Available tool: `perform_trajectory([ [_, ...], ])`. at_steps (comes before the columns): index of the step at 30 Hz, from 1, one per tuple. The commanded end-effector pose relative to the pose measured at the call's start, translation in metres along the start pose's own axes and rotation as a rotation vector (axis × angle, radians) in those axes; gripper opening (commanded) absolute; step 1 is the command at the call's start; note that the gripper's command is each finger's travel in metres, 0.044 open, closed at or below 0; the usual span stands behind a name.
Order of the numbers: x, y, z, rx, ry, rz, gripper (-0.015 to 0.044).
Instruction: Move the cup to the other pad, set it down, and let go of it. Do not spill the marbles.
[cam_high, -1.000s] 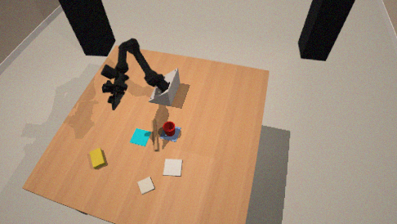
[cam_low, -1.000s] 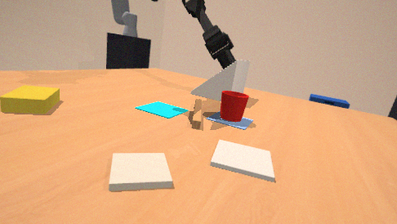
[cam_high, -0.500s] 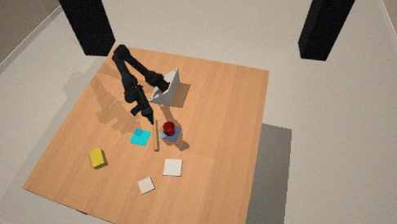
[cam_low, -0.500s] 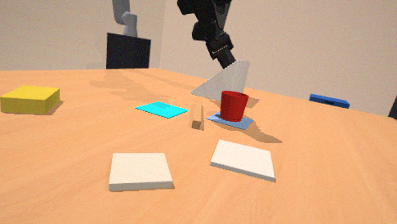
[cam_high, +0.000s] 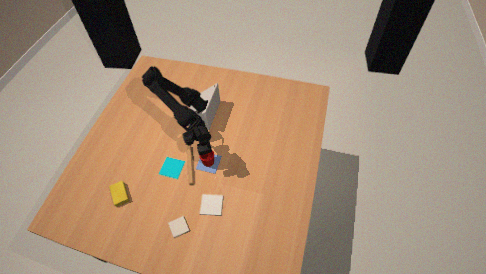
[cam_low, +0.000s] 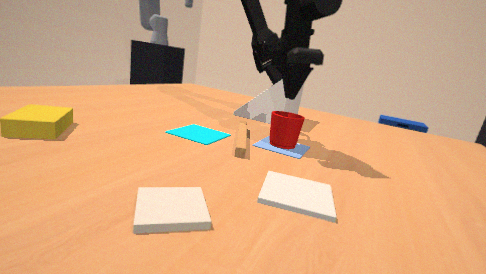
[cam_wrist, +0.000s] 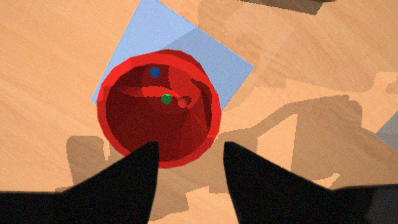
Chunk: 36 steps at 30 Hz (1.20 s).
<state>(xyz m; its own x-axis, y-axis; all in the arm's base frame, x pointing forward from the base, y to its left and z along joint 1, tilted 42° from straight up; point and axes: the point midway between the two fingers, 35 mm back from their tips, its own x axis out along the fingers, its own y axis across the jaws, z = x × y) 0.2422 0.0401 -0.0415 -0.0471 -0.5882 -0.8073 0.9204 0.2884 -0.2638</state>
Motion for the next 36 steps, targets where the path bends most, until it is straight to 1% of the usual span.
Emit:
perform_trajectory([
  [1,0.008,-0.008,-0.004,0.023,-0.069,-0.072,0.0148],
  [10,0.010,-0.009,-0.001,0.022,-0.069,-0.072,0.0148],
  [36,0.052,-0.011,0.002,0.022,-0.069,-0.071,0.0148],
])
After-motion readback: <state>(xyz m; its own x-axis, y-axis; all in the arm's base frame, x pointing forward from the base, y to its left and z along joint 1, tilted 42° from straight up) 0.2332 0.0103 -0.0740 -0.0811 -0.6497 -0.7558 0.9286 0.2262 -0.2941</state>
